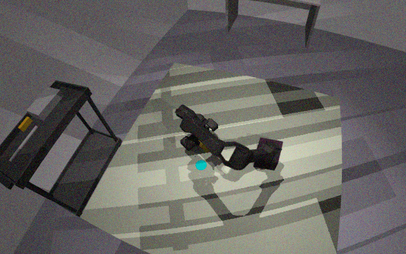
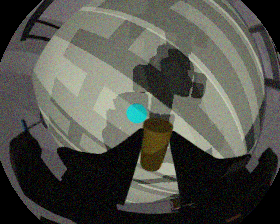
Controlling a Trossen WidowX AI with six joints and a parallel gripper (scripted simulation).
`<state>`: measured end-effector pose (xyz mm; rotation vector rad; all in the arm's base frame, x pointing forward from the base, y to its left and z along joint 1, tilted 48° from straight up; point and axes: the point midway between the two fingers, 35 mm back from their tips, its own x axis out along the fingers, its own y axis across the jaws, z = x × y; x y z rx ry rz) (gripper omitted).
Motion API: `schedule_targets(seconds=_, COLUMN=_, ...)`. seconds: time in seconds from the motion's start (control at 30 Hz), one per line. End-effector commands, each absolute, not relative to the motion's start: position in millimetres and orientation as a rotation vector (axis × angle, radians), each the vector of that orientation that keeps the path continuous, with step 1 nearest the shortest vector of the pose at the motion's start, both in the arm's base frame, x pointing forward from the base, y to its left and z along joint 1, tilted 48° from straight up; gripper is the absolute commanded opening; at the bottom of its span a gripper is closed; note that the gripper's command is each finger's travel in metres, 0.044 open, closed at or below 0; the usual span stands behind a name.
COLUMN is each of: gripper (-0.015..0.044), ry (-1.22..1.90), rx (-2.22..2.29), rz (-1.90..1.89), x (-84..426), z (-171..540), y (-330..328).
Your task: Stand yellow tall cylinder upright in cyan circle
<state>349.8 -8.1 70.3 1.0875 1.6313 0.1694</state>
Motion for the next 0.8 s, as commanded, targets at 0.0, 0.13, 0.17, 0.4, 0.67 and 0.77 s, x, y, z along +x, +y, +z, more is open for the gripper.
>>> schedule_targets(seconds=0.0, gripper=0.0105, ry=1.629, rx=1.073, rz=0.205, x=348, z=79, y=2)
schedule_targets(seconds=0.13, gripper=0.0105, ry=1.623, rx=1.055, rz=0.235, x=348, z=88, y=11)
schedule_targets(seconds=0.17, gripper=0.0105, ry=1.622, rx=1.05, rz=0.243, x=348, z=90, y=14)
schedule_targets(seconds=0.4, gripper=0.0105, ry=1.612, rx=1.022, rz=0.291, x=346, z=104, y=28)
schedule_targets(seconds=0.67, gripper=0.0105, ry=1.611, rx=0.987, rz=0.269, x=344, z=100, y=31)
schedule_targets(seconds=0.77, gripper=0.0105, ry=1.61, rx=0.969, rz=0.256, x=344, z=97, y=31)
